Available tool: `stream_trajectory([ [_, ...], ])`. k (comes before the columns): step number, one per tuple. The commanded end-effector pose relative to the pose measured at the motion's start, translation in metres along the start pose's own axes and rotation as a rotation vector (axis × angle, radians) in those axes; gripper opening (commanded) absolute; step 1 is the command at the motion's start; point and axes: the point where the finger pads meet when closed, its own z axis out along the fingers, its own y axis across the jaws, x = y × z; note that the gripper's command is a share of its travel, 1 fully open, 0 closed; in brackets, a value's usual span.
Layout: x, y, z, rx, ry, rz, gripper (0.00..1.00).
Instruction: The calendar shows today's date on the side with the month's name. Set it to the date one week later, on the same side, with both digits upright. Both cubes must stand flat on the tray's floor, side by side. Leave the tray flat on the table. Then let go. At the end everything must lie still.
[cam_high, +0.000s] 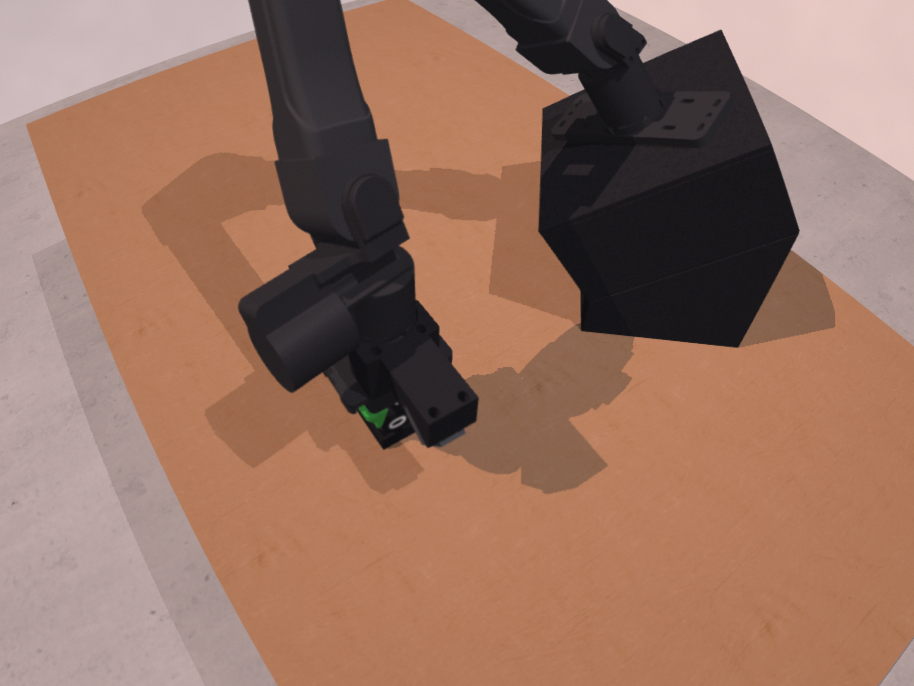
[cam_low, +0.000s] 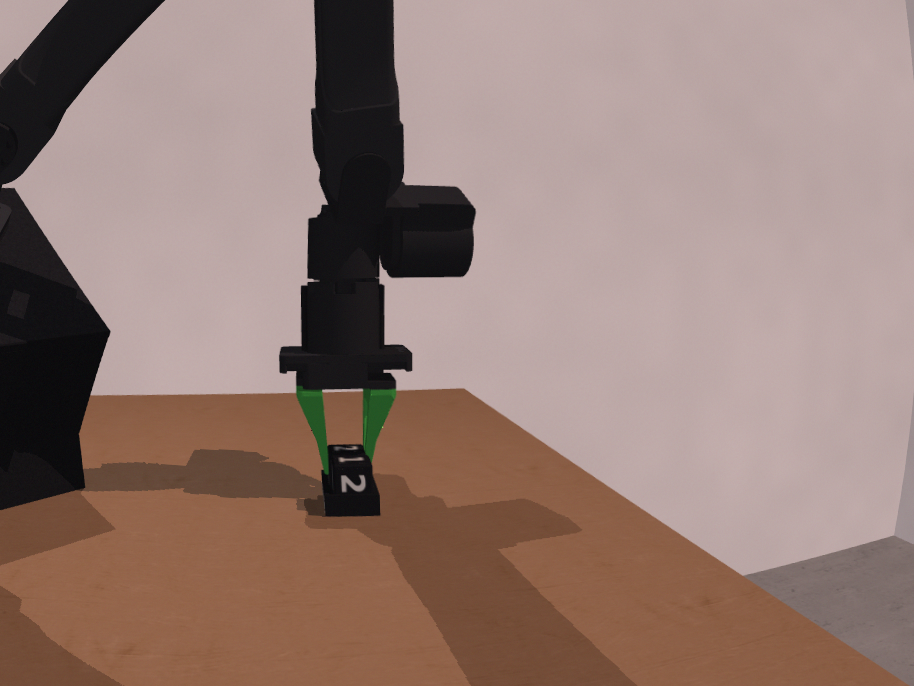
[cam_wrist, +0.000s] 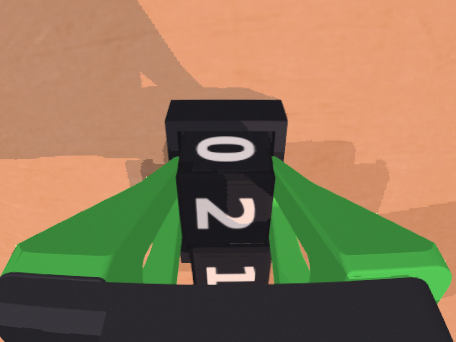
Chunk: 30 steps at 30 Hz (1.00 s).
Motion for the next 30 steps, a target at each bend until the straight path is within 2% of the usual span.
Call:
stream_trajectory([
  [1,-0.0046,-0.0054,-0.0031,0.016,-0.019,-0.004,0.26],
  [2,-0.0046,-0.0054,-0.0031,0.016,-0.019,-0.004,0.29],
  [4,-0.0046,-0.0054,-0.0031,0.016,-0.019,-0.004,0.29],
  [8,-0.0046,-0.0054,-0.0031,0.016,-0.019,-0.004,0.37],
  [10,-0.0046,-0.0054,-0.0031,0.016,-0.019,-0.004,0.37],
  [11,-0.0046,-0.0054,-0.0031,0.016,-0.019,-0.004,0.41],
  [15,-0.0046,-0.0054,-0.0031,0.016,-0.019,-0.004,0.41],
  [16,-0.0046,-0.0054,-0.0031,0.016,-0.019,-0.004,0.45],
  [25,-0.0046,-0.0054,-0.0032,0.016,-0.019,-0.004,0.45],
  [30,-0.0047,-0.0033,-0.0129,0.013,-0.021,-0.002,0.45],
])
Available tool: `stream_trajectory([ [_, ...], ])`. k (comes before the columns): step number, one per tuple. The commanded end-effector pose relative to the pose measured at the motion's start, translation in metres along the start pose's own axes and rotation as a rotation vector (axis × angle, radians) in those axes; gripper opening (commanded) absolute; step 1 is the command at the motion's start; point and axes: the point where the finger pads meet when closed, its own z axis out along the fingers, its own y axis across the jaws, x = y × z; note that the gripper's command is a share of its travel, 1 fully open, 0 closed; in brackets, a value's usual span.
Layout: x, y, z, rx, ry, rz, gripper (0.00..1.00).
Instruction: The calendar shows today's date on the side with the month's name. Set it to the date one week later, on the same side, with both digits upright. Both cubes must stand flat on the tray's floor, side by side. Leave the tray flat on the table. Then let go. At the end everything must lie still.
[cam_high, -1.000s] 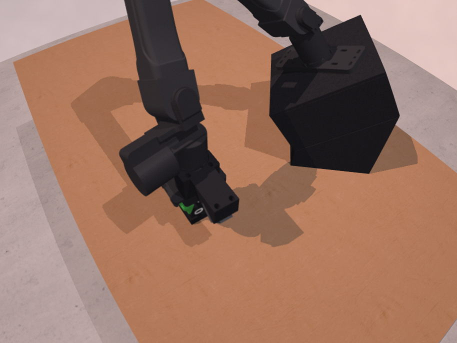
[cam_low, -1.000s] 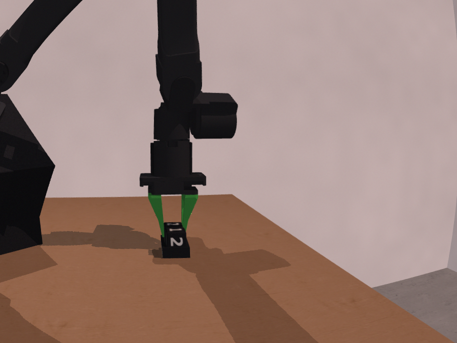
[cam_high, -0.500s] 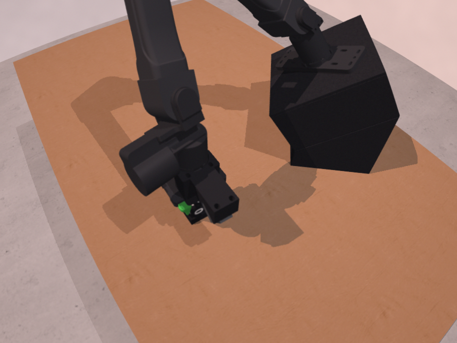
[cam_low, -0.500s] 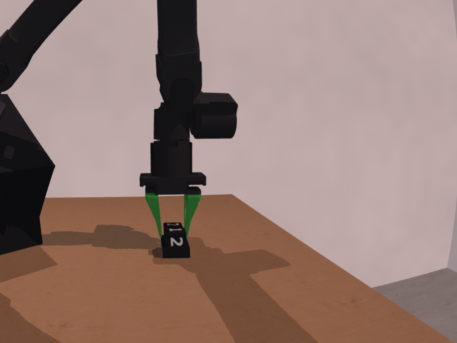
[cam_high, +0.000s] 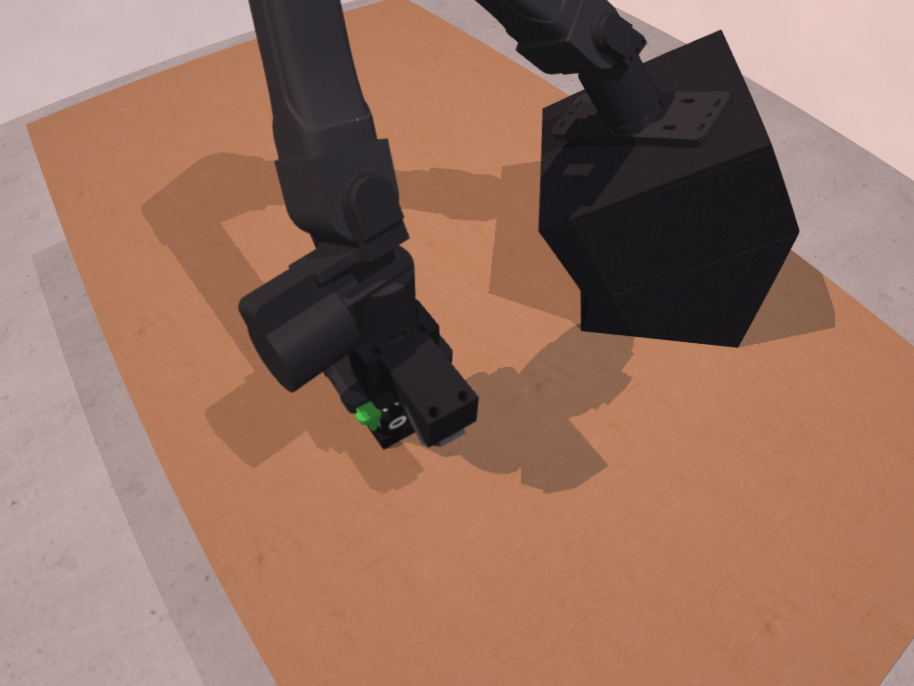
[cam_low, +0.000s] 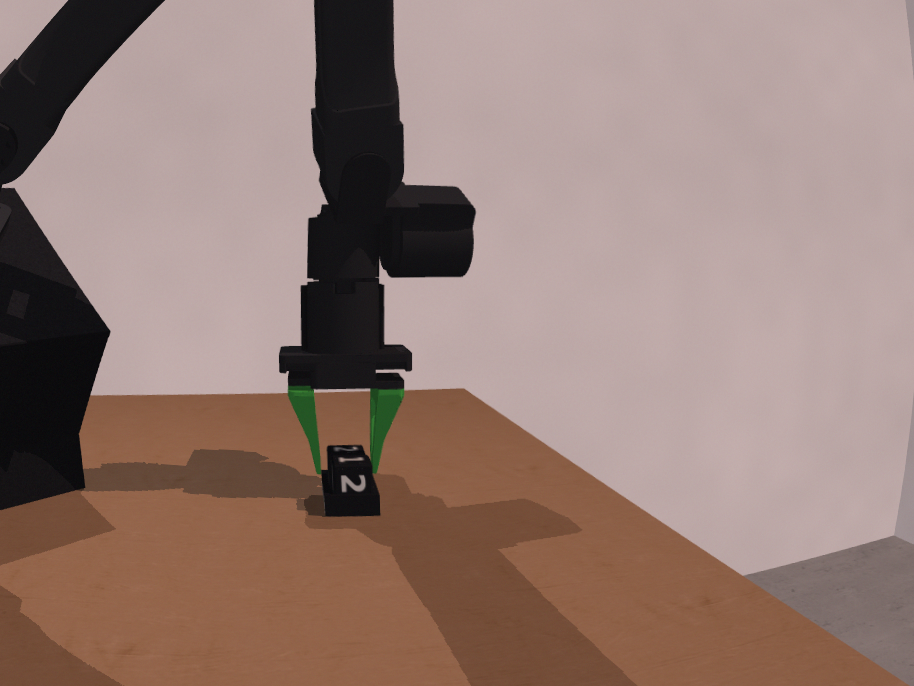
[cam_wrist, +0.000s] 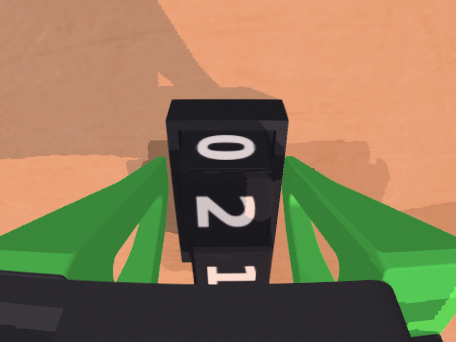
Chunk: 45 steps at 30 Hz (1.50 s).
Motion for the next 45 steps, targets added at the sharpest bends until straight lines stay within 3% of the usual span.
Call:
stream_trajectory([
  [1,-0.005,-0.004,-0.013,0.014,-0.022,-0.002,0.45],
  [6,-0.003,-0.002,-0.025,0.013,-0.012,-0.004,0.45],
  [10,-0.003,-0.014,-0.049,0.037,-0.016,0.011,0.45],
  [17,-0.002,-0.013,-0.087,0.037,-0.018,0.011,0.45],
  [28,-0.003,-0.009,-0.1,0.028,-0.022,0.008,0.45],
  [29,-0.003,-0.008,-0.1,0.028,-0.023,0.007,1.0],
  [45,-0.004,-0.007,-0.099,0.023,-0.022,0.004,1.0],
])
